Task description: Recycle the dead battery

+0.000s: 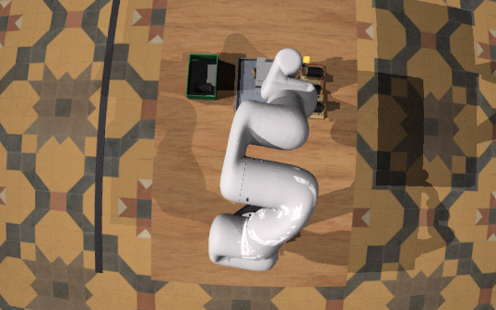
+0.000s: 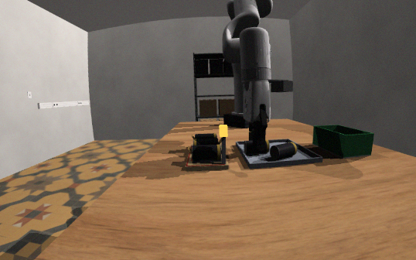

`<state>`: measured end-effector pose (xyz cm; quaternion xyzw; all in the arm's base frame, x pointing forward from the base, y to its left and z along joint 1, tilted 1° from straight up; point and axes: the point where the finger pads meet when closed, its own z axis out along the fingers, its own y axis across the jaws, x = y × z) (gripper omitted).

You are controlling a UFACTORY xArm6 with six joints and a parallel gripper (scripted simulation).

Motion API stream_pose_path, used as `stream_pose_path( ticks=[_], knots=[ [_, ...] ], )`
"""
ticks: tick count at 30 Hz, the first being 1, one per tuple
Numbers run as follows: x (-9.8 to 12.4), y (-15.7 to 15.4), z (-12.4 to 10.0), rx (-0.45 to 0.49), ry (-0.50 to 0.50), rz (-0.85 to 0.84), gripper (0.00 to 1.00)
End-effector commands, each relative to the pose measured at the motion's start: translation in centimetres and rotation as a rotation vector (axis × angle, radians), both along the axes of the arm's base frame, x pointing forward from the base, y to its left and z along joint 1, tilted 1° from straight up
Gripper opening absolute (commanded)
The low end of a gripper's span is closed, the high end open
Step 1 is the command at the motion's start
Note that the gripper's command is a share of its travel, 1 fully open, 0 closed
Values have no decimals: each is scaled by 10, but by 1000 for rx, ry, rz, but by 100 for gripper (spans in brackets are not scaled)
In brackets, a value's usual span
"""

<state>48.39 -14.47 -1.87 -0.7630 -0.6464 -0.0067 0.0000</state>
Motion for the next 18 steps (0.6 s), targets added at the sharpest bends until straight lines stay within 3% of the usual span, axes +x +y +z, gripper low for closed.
stream_pose_path(
  ticks=[1, 12, 18],
  knots=[
    [1, 0, 2, -1, -4, 0, 28],
    [1, 0, 3, -1, -4, 0, 28],
    [1, -1, 26, -1, -4, 0, 28]
  ],
)
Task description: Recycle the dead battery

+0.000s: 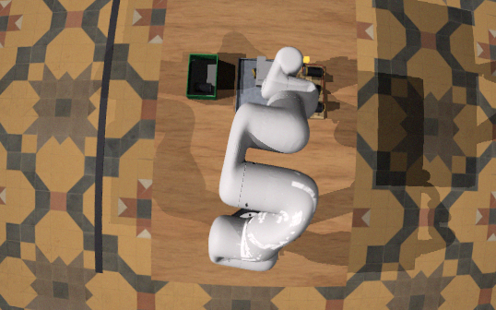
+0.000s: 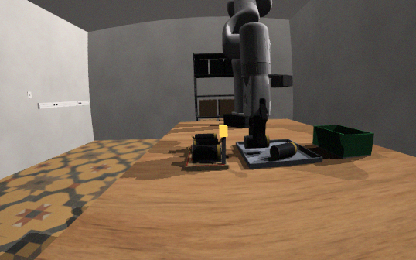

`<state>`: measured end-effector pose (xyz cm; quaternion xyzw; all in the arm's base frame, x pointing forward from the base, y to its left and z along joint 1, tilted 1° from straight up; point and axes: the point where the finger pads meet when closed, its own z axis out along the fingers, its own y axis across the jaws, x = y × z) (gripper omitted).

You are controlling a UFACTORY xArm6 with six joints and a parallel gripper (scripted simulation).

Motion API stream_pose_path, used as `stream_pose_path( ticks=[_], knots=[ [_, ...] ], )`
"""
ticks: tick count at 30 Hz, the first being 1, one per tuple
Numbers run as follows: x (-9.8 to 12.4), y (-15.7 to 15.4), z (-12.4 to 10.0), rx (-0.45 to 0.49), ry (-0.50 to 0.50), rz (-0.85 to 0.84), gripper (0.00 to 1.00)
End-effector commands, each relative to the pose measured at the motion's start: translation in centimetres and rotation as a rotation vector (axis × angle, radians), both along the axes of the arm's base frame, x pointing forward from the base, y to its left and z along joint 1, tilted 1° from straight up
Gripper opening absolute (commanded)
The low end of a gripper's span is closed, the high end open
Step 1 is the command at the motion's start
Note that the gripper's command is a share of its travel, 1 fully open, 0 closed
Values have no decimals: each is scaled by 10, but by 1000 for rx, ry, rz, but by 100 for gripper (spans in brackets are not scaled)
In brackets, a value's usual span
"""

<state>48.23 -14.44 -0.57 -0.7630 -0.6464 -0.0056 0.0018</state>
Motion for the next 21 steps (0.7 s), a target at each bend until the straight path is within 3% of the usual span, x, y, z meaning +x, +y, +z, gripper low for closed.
stream_pose_path(
  ticks=[1, 5, 15, 21],
  knots=[
    [3, -1, 18, -2, -8, 0, 28],
    [2, -1, 32, -2, -8, 0, 28],
    [2, -1, 38, -2, -8, 0, 28],
    [1, -2, 108, -2, -8, 0, 28]
  ],
)
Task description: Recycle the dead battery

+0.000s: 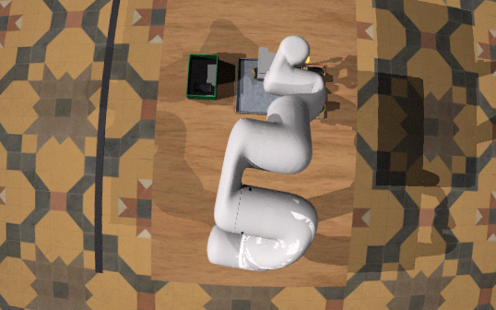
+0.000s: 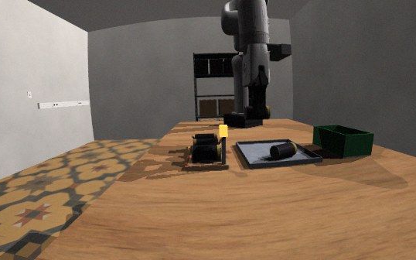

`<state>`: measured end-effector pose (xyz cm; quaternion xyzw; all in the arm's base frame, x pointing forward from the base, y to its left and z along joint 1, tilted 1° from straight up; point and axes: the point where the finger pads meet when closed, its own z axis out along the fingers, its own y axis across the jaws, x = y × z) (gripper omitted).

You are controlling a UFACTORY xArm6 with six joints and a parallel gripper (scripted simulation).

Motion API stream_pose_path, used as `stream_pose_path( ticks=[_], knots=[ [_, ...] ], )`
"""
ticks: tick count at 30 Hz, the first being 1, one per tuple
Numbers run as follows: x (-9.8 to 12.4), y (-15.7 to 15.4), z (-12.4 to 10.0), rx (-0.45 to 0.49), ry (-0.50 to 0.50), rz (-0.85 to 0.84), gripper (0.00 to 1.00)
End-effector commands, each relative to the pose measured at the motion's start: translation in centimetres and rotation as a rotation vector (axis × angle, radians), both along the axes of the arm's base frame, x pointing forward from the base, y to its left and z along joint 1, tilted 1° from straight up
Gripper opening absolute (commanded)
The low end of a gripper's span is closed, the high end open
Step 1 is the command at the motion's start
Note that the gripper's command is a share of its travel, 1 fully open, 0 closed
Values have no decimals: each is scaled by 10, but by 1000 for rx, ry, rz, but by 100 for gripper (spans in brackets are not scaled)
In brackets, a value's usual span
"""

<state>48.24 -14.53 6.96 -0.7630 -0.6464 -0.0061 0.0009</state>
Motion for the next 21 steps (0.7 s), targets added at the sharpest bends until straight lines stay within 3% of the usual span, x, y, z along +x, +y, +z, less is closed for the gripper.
stream_pose_path(
  ticks=[1, 12, 21],
  knots=[
    [1, -1, 36, -2, -6, 0, 28],
    [5, 11, 37, -2, -6, 0, 28],
    [35, 94, 38, -2, -6, 0, 28]
  ],
)
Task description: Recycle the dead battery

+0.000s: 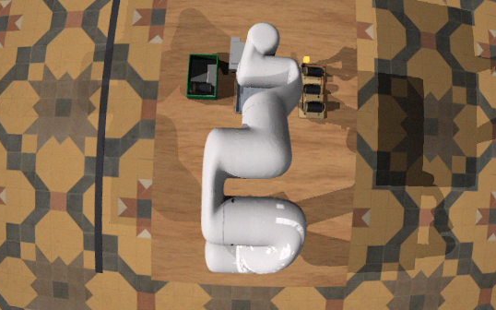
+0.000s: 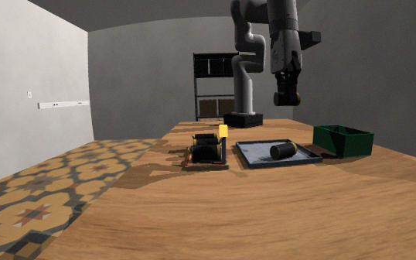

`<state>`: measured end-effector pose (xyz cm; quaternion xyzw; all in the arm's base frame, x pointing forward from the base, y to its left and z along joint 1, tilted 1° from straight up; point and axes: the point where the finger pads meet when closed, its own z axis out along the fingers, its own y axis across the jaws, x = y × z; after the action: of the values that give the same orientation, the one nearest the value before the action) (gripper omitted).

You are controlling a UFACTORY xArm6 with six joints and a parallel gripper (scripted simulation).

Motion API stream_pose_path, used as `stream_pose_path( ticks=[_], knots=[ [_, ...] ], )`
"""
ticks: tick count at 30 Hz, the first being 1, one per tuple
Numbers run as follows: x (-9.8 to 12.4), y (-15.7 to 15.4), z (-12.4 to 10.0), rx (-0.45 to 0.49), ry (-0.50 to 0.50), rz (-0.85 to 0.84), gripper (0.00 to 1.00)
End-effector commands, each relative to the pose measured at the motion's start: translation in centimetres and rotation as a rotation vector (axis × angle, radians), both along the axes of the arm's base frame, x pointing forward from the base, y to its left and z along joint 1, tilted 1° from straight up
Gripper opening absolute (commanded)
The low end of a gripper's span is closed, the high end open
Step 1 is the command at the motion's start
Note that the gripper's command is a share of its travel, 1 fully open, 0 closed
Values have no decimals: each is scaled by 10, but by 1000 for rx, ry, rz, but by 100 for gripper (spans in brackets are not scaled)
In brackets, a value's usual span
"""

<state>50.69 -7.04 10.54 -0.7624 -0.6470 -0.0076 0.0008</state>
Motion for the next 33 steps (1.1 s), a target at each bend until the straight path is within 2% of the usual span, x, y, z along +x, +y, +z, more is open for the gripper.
stream_pose_path(
  ticks=[1, 8, 13, 16, 33],
  knots=[
    [10, 19, 2, -3, -4, -2, 28],
    [47, 123, 3, -3, -4, -2, 28],
    [60, 162, 4, -3, -4, -2, 28],
    [63, 170, 4, -3, -4, -2, 28],
    [64, 172, 4, -3, -4, -1, 28]
  ],
)
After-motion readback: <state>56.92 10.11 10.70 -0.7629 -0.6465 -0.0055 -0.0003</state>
